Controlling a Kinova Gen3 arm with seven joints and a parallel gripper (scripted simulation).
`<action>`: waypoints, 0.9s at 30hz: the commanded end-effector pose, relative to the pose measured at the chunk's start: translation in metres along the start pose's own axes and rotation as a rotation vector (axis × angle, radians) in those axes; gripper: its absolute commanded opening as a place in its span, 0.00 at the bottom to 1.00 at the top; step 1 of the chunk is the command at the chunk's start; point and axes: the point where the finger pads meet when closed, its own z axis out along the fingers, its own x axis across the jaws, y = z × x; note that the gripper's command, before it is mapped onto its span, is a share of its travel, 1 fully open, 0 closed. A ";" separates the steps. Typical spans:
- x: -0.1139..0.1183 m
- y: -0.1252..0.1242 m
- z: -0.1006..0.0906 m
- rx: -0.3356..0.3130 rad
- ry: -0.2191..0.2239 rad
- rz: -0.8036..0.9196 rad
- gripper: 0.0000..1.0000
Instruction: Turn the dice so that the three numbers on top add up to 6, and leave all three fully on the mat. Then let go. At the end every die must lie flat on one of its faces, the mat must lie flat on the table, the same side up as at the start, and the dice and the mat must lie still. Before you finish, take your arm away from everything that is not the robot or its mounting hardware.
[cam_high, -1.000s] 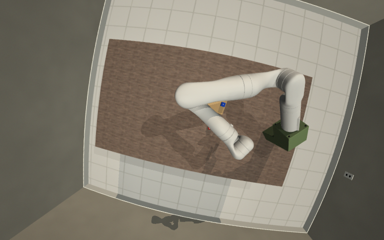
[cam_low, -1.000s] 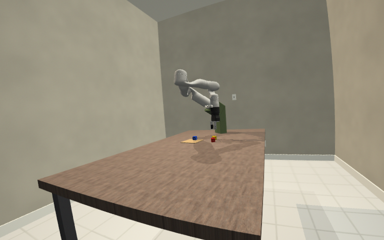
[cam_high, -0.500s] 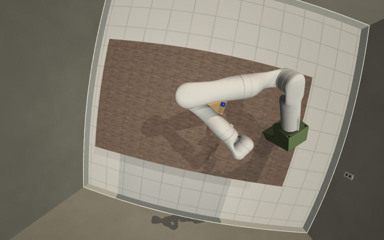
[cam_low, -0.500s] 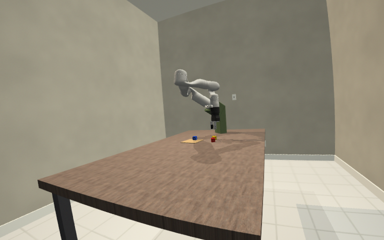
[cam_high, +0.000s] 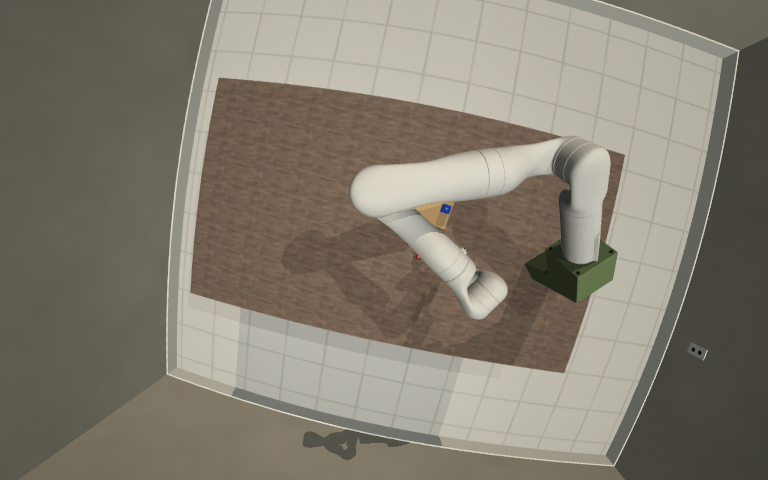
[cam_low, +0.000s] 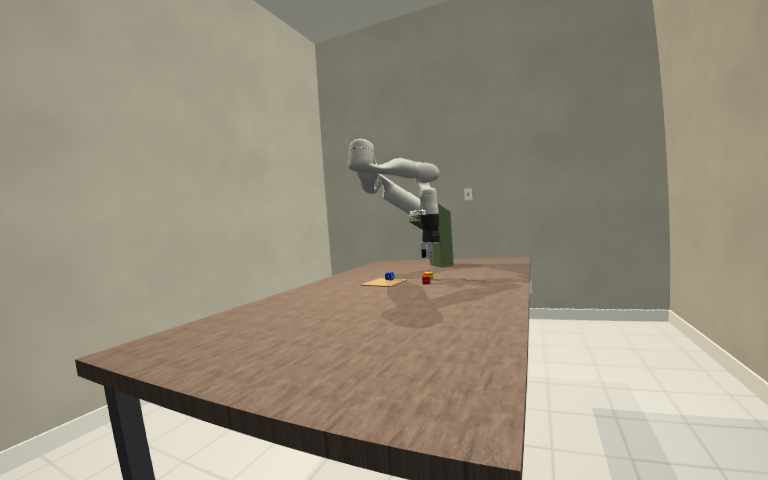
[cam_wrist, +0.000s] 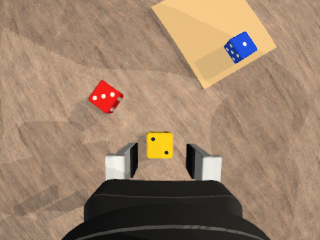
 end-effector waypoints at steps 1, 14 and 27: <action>0.000 0.000 0.000 0.000 -0.001 0.000 0.87; -0.001 0.000 0.007 0.000 -0.001 0.000 0.87; -0.001 0.000 0.022 0.000 -0.001 0.000 0.87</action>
